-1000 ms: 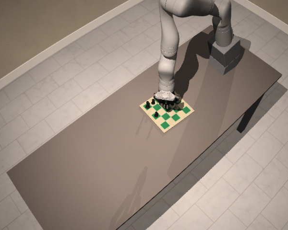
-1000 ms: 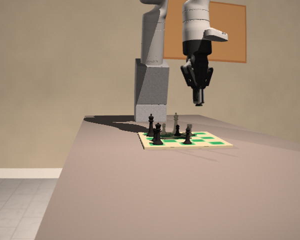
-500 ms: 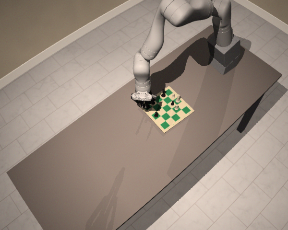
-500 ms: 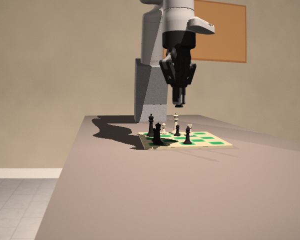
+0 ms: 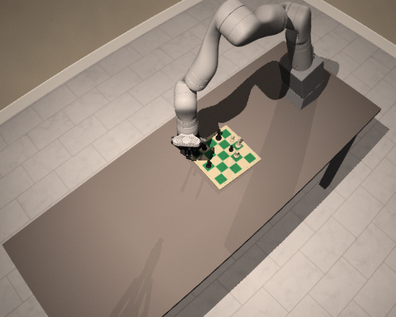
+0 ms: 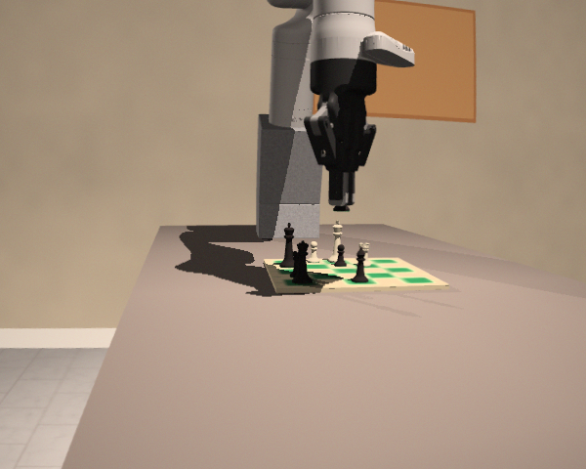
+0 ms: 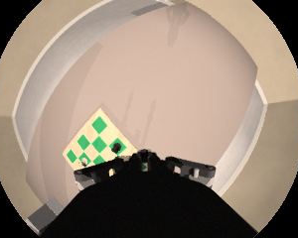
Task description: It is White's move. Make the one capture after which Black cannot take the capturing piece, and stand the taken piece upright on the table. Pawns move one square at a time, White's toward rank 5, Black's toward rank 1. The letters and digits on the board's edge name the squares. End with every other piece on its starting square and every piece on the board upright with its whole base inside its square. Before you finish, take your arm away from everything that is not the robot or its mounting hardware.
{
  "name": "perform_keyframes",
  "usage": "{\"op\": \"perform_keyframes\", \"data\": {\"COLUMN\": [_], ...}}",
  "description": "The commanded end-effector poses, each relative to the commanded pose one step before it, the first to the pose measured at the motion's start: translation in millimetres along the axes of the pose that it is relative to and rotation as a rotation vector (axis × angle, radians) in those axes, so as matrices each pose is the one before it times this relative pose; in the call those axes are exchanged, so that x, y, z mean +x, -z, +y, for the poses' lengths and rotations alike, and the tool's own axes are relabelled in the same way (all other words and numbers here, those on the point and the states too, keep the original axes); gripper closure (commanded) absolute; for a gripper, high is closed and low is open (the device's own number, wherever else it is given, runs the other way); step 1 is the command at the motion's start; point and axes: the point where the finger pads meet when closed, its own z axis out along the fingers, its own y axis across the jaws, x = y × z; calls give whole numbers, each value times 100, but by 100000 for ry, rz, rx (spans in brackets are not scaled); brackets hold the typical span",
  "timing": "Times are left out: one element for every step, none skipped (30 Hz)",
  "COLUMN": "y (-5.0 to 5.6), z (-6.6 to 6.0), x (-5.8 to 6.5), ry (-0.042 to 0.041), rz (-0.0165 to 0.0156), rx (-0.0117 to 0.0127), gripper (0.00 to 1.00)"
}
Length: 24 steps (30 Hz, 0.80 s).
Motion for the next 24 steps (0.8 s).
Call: {"op": "perform_keyframes", "data": {"y": [68,-1,-10,-26,-47,-73,-102,-133,-190,-263,-308,-351,-394,0,0,-432,-461,-484,-501,-511,-516,-514,-505,-491], "z": [48,0,0,1,1,1,2,2,3,5,6,6,7,0,0,8,8,9,9,9,9,9,9,9], "x": [48,0,0,1,1,2,2,3,4,6,7,7,8,0,0,10,10,11,11,11,11,11,11,11], "ry": [-3,-1,-4,-10,-18,-29,-41,-55,-37,0,0,-1,0,0,0,1,0,0,0,0,0,0,0,0], "rz": [124,1,4,9,17,26,37,47,32,0,0,0,0,0,0,0,0,0,0,0,0,0,0,0], "rx": [-109,0,0,0,0,1,1,2,1,0,0,0,0,0,0,0,0,0,0,0,0,0,0,0], "gripper": [100,100,100,100,100,100,100,100,100,100,100,100,100,100,100,100,100,100,100,100,100,100,100,100]}}
